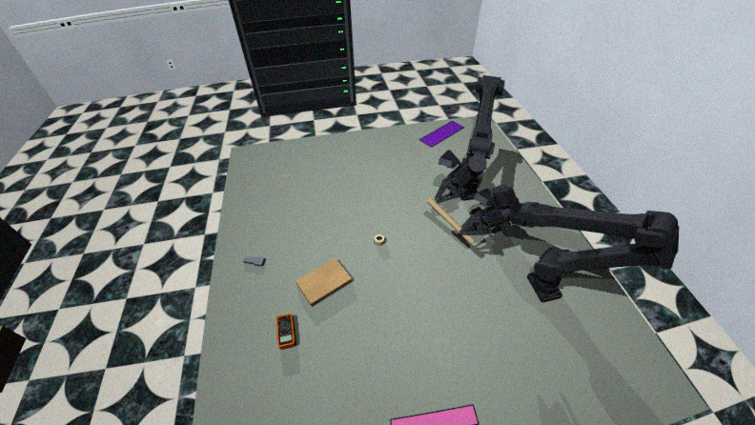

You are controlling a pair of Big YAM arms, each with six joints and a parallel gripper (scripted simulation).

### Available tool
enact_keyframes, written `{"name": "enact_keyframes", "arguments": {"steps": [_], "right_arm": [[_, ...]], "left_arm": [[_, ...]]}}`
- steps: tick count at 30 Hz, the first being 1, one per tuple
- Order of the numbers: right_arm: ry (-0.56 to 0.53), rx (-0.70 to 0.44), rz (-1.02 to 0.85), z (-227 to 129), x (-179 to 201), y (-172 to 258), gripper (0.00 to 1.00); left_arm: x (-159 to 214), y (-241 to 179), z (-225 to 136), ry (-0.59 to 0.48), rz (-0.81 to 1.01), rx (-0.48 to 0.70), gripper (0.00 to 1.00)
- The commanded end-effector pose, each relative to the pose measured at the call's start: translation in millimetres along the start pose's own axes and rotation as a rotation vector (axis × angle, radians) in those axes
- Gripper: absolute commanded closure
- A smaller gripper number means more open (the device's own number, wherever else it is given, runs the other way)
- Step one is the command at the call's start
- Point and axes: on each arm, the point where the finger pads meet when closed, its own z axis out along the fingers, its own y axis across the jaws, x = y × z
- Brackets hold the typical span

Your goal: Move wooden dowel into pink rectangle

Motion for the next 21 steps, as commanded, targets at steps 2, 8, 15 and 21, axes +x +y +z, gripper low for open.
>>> {"name": "enact_keyframes", "arguments": {"steps": [2, 8, 15, 21], "right_arm": [[-0.03, -0.065, -0.007, 0.8, -32.4, 41.4, 0.62], [-0.042, -0.071, -0.011, 10.3, -49.4, 44.6, 0.62], [-0.071, -0.082, -0.021, 19.5, -76.0, 48.6, 0.62], [-0.084, -0.079, -0.039, 27.0, -87.9, 45.1, 0.62]], "left_arm": [[-37.3, 13.2, 3.3, -0.043, -0.067, -0.021, 1.0], [-41.6, 14.8, 4.2, -0.045, -0.074, -0.023, 1.0], [-34.6, 14.1, 8.3, -0.011, -0.029, -0.019, 1.0], [-36.5, 18.8, 17.7, 0.006, -0.025, -0.023, 1.0]]}}
